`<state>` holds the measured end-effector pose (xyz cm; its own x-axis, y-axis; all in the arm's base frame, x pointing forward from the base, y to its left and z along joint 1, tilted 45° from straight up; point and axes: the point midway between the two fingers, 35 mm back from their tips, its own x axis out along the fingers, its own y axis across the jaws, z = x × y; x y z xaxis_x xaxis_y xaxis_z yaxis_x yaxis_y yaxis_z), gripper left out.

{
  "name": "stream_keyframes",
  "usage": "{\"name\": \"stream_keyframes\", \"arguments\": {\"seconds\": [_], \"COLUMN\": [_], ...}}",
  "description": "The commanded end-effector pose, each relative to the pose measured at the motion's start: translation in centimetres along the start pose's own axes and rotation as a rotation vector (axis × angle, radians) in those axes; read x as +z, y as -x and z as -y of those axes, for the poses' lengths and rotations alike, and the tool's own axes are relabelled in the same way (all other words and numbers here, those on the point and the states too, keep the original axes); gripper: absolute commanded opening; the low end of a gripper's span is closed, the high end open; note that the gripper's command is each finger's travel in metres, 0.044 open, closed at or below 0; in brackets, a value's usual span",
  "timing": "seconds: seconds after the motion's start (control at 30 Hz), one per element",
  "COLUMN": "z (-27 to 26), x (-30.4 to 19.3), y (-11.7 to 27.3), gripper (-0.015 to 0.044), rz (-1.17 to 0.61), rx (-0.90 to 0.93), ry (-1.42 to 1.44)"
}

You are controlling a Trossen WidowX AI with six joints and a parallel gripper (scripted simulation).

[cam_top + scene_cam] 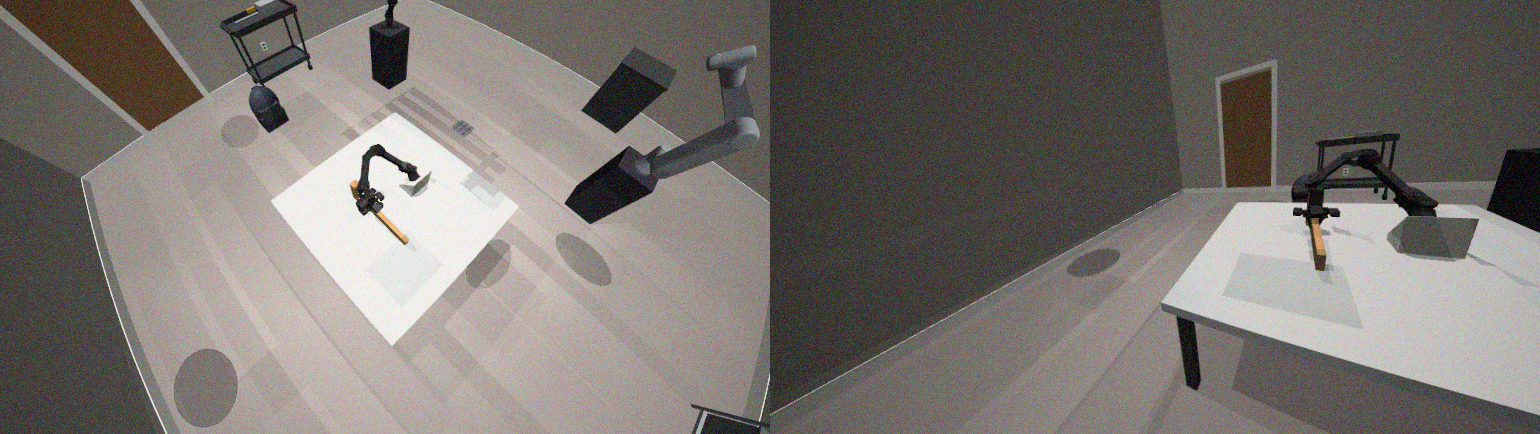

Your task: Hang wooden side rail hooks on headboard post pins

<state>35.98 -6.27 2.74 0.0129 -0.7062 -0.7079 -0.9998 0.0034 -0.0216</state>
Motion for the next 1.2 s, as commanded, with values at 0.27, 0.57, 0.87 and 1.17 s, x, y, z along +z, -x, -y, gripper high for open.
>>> {"name": "stream_keyframes", "arguments": {"seconds": [0.27, 0.57, 0.87, 1.17], "z": [0.07, 0.08, 0.13, 0.14], "x": [-0.04, -0.14, -0.24, -0.33], "y": [0.21, 0.25, 0.27, 0.27], "gripper": [0.0000, 0.0000, 0.0000, 0.0000], "rz": [0.000, 0.000, 0.000, 0.000], "rx": [-0.007, -0.007, -0.007, -0.007], "ry": [0.006, 0.006, 0.006, 0.006]}}
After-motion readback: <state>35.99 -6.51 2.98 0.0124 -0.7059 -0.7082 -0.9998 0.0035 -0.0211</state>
